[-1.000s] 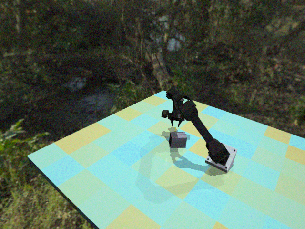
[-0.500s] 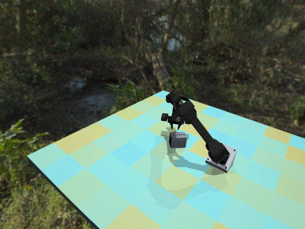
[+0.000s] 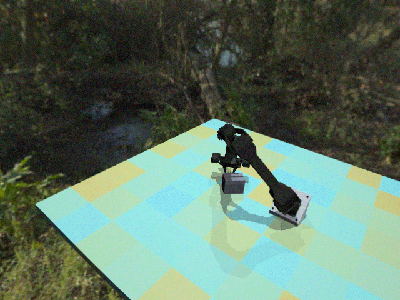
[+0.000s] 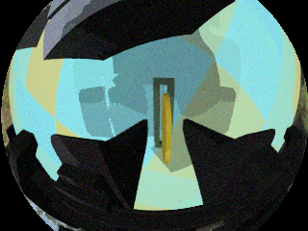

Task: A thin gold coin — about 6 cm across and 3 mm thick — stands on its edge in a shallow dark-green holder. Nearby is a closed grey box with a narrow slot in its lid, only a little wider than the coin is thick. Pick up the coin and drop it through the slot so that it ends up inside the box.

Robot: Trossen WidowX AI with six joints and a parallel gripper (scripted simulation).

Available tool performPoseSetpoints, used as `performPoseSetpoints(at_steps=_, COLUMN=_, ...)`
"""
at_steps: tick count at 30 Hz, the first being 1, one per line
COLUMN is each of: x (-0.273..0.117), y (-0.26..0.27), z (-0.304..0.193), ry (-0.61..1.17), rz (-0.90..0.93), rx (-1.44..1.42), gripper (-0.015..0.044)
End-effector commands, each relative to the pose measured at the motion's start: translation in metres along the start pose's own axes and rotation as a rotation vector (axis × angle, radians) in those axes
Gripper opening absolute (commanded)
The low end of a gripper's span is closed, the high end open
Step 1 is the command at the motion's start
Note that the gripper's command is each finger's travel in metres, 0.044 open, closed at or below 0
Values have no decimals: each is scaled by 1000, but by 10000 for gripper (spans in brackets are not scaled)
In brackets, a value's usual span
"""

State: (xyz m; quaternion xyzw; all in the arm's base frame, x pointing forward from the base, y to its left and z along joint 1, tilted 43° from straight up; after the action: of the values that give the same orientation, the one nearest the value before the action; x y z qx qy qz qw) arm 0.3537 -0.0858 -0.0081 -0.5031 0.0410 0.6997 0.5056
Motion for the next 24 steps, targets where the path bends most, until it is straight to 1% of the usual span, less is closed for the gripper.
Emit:
performPoseSetpoints(at_steps=1, x=6, y=1, z=2, ry=-8, rz=1, rx=4, gripper=161)
performPoseSetpoints(at_steps=7, x=6, y=1, z=2, ry=-8, rz=1, rx=4, gripper=3)
performPoseSetpoints(at_steps=19, x=6, y=1, z=2, ry=-8, rz=1, rx=4, gripper=0)
performPoseSetpoints(at_steps=24, x=-5, y=0, z=0, ry=-7, rz=2, rx=5, gripper=0)
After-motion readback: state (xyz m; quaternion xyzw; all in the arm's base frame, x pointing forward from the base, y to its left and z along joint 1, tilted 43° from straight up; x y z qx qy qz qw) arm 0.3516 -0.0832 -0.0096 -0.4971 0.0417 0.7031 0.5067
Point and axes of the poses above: the point midway between the two fingers, 35 mm back from their tips, its own x axis out along the fingers, its own y axis across the jaws, z = x × y, the point moved 5 cm from there along -x, back along the fingers, and after that the axes turned 11 degrees about -x, right-handed, at the moved point
